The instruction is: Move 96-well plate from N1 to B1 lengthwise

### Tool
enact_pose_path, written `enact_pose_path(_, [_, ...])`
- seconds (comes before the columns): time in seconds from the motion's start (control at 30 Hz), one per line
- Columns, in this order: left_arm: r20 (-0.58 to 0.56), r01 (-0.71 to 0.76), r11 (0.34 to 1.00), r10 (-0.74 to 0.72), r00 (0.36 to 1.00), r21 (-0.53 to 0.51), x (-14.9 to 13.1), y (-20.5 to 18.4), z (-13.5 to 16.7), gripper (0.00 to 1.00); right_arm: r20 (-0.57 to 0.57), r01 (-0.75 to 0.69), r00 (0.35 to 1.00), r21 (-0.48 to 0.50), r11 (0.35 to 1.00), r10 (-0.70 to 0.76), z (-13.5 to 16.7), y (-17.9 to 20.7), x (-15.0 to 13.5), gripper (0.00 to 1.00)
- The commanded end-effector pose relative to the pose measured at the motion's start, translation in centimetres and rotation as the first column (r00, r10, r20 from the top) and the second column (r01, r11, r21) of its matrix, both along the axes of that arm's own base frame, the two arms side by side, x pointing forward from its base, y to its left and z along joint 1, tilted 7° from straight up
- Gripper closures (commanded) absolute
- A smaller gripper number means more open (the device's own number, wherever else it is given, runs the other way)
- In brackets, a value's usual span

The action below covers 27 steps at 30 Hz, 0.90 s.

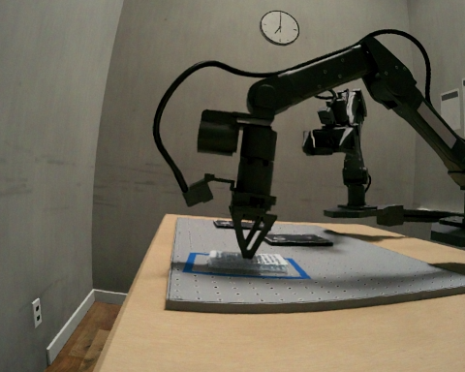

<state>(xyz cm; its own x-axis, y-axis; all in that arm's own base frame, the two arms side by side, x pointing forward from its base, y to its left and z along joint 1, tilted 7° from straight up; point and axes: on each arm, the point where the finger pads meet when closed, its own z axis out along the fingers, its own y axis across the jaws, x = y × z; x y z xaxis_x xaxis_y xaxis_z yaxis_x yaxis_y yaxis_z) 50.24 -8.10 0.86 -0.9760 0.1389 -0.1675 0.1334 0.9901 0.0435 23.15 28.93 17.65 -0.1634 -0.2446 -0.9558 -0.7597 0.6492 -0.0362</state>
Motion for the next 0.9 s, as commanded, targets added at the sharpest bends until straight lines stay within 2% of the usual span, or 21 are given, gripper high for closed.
enact_pose_path(0.0, [0.044,0.009,1.0,-0.008,0.999,-0.011,0.4,-0.5,3.0,0.0,0.001,-0.004,1.0,0.002,1.0,0.004,0.0,0.1,-0.2,0.0])
enact_pose_path(0.1, [0.047,0.001,1.0,-0.001,0.999,0.001,0.1,-0.9,4.0,0.0,0.001,-0.004,1.0,0.002,1.0,0.004,0.0,0.1,-0.2,0.0])
enact_pose_path(0.27, [0.047,0.001,1.0,-0.001,0.999,0.001,-0.7,-1.0,8.2,0.0,0.001,-0.004,1.0,0.002,1.0,0.004,0.0,0.1,-0.2,0.0])
enact_pose_path(0.33, [0.047,0.001,1.0,-0.001,0.999,0.001,-0.7,-1.0,8.2,0.0,0.001,-0.004,1.0,0.002,1.0,0.004,0.0,0.1,-0.2,0.0])
enact_pose_path(0.4, [0.047,0.001,1.0,-0.001,0.999,0.001,-1.1,-1.0,9.9,0.0,0.001,-0.004,1.0,0.002,1.0,0.004,0.0,0.1,-0.2,0.0])
enact_pose_path(0.47, [0.016,-0.005,1.0,0.005,1.0,-0.003,-1.5,-0.7,9.7,0.0,0.001,-0.004,1.0,0.002,1.0,0.004,0.0,0.1,-0.2,0.0])
enact_pose_path(0.5, [-0.015,0.001,1.0,-0.001,1.0,0.003,-1.9,-0.5,8.7,0.0,0.001,-0.004,1.0,0.002,1.0,0.004,0.0,0.1,-0.2,0.0])
enact_pose_path(0.67, [-0.015,-0.006,1.0,0.006,1.0,-0.001,-1.6,0.0,8.1,0.0,0.001,-0.004,1.0,0.002,1.0,0.004,0.0,0.1,-0.2,0.0])
enact_pose_path(0.77, [0.056,-0.001,1.0,0.001,0.998,0.002,-0.4,0.0,9.3,0.0,0.001,-0.004,1.0,0.002,1.0,0.004,0.0,0.1,-0.2,0.0])
enact_pose_path(0.87, [0.086,0.002,1.0,-0.003,0.996,0.003,-0.1,0.0,9.2,0.0,0.001,-0.004,1.0,0.002,1.0,0.004,0.0,0.1,-0.2,0.0])
